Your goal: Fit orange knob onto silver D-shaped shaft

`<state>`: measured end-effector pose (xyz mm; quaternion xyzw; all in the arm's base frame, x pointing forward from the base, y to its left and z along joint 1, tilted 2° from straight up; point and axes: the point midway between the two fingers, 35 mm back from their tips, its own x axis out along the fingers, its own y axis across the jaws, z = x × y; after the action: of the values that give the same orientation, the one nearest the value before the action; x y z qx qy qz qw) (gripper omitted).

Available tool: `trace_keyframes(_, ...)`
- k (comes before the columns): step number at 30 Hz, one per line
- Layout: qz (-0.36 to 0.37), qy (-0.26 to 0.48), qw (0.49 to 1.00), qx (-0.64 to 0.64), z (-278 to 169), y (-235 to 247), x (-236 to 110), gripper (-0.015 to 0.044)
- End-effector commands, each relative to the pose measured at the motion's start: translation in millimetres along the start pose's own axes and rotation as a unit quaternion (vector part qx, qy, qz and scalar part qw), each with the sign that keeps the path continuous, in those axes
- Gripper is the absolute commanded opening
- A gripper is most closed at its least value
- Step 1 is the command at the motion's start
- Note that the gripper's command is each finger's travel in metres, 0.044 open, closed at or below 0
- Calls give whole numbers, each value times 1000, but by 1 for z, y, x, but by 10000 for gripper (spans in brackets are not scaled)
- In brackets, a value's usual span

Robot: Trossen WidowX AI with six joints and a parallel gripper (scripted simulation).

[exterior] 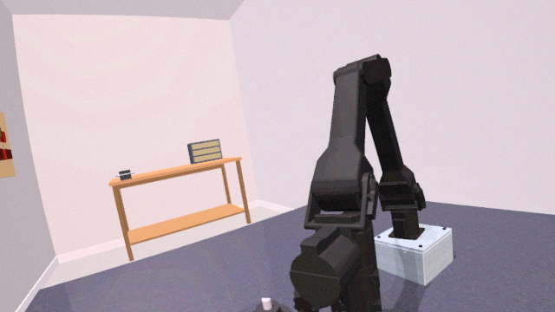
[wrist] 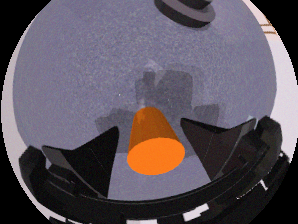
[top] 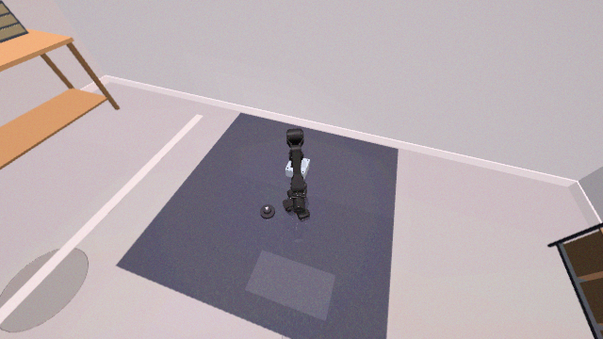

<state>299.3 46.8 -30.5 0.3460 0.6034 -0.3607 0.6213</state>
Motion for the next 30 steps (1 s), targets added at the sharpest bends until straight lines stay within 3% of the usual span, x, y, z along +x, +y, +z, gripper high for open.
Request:
trace_keyframes(1,0,-2,1000,-2,1,0,1,309)
trace_keyframes(6,0,-2,1000,-2,1,0,1,177)
trace_keyframes(11,0,-2,1000,-2,1,0,1,144)
trace_keyframes(17,1,-10,1000,-5,2,-2,-6,0)
trace_keyframes(30,1,-12,1000,-6,4,2,-38,0)
